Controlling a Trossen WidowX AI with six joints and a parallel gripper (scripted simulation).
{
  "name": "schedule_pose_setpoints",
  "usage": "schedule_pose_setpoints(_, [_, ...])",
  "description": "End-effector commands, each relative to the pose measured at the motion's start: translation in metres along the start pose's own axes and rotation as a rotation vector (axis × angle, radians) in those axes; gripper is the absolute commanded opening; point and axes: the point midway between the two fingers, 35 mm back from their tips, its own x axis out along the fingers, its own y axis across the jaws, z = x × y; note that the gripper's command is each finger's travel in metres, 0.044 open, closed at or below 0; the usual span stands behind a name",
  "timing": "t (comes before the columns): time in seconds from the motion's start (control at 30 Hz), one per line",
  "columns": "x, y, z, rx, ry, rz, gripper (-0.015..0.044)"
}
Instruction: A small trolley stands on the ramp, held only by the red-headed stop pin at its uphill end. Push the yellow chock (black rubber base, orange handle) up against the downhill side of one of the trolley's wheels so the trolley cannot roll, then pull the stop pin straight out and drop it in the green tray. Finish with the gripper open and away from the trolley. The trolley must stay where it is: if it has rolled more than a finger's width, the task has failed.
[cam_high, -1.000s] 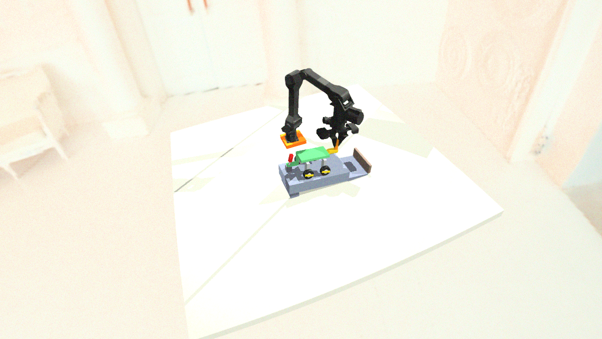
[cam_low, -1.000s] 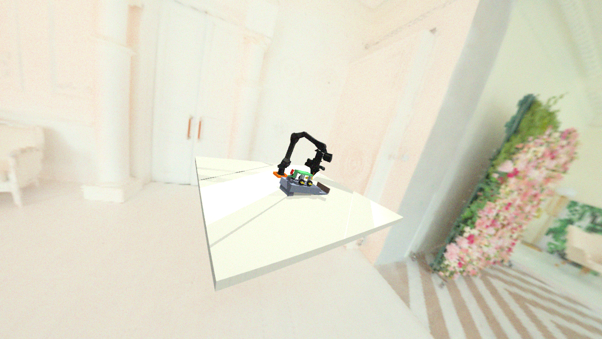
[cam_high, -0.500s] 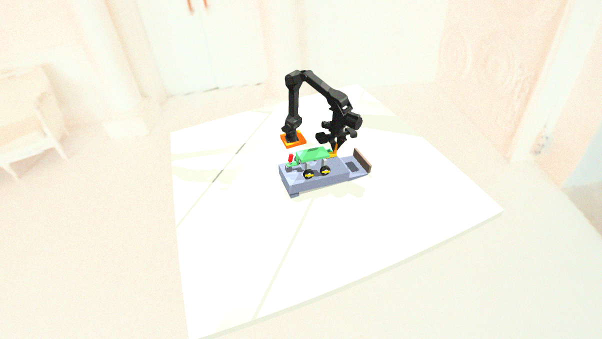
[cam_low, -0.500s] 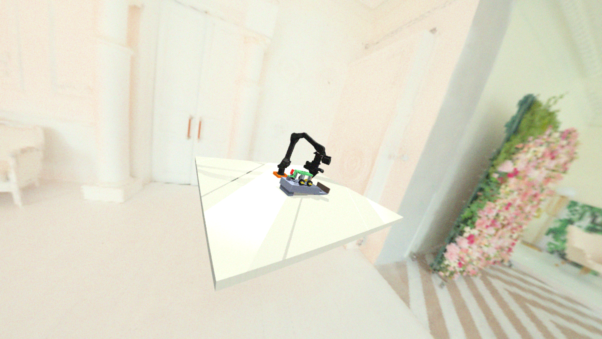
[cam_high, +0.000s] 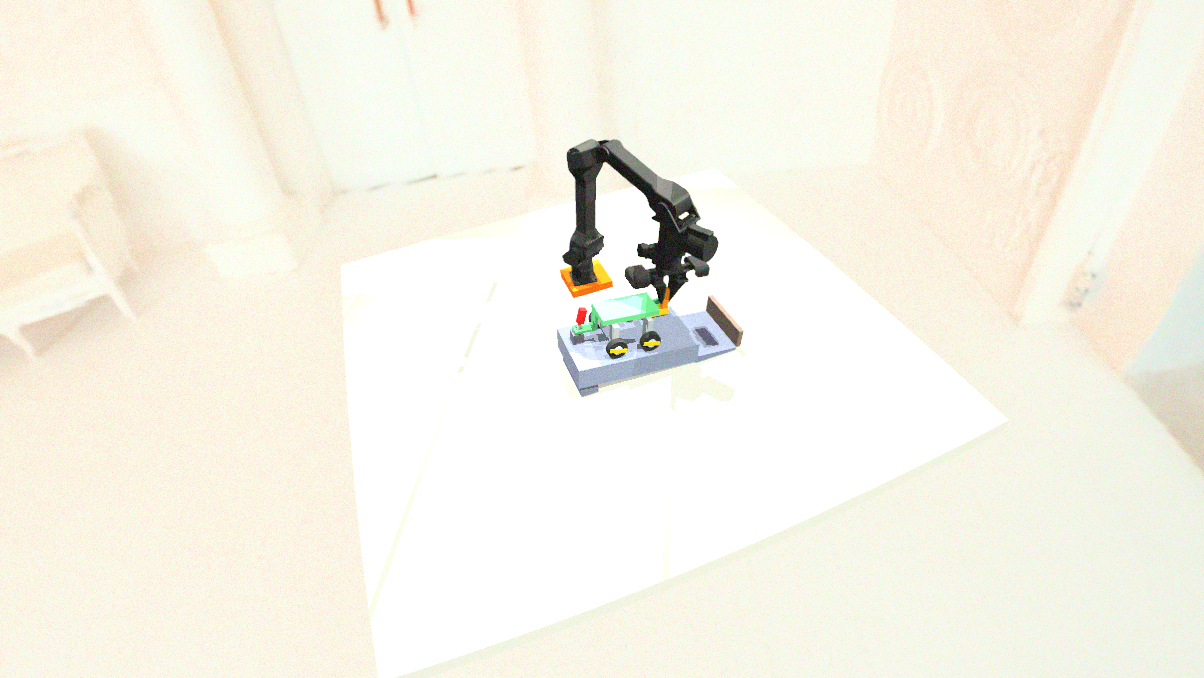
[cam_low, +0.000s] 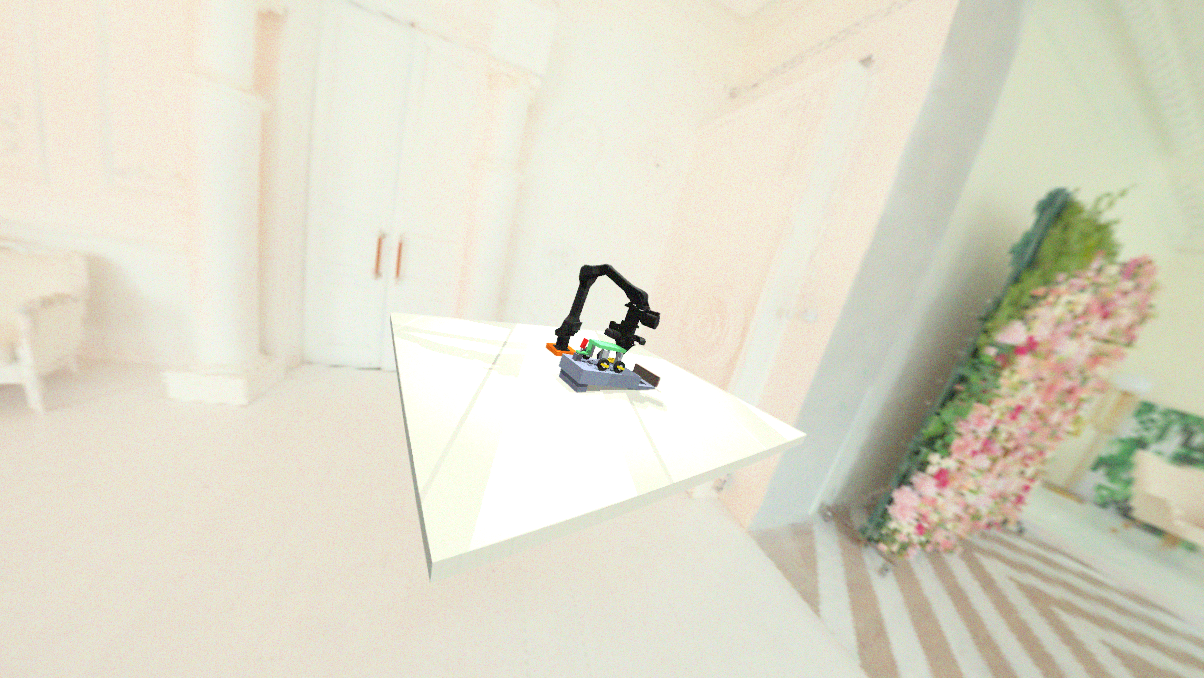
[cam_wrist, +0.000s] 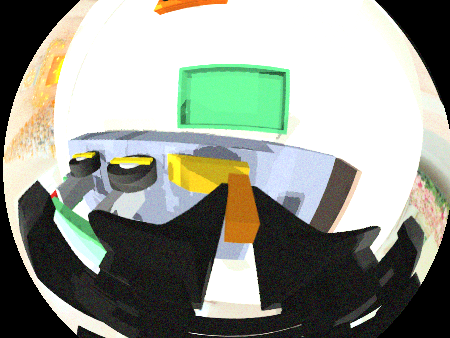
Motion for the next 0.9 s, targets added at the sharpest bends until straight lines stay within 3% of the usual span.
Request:
schedule_pose_setpoints(0.0, [0.0, 0.005, 0.0, -0.003, 0.001, 0.005, 0.0])
schedule_pose_setpoints(0.73, [-0.001, 0.013, -0.001, -0.001, 0.001, -0.001, 0.0])
schedule_pose_setpoints(0.87, [-0.001, 0.013, -0.001, -0.001, 0.001, -0.001, 0.0105])
